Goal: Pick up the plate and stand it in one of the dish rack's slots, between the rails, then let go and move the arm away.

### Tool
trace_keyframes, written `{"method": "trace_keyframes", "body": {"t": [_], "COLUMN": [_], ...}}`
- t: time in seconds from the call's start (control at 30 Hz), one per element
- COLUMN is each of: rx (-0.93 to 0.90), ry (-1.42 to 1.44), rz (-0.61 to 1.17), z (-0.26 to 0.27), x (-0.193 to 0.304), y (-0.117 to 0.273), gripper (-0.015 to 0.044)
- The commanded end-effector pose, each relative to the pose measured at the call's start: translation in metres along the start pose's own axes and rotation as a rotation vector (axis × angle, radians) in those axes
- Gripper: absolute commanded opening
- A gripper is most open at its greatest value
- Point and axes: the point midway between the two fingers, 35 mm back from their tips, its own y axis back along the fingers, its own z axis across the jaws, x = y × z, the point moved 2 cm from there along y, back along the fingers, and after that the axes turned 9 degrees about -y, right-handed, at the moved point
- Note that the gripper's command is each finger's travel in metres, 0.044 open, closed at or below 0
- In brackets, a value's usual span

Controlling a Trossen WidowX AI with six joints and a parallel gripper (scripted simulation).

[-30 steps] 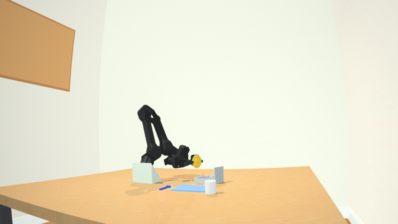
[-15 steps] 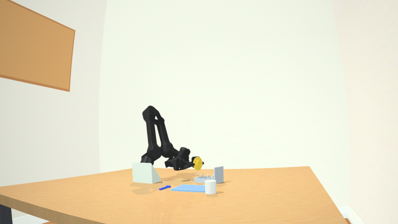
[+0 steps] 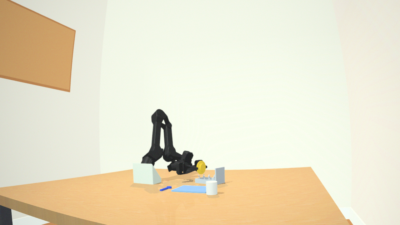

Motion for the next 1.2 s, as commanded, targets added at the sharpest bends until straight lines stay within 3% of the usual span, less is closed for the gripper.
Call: {"method": "trace_keyframes", "body": {"t": [0.0,1.17], "rx": [0.002,0.0], "ry": [0.007,0.003], "rz": [-0.001,0.006], "z": [-0.003,-0.011], "x": [0.002,0.019], "y": [-0.004,-0.021], "gripper": [0.0,0.0]}}
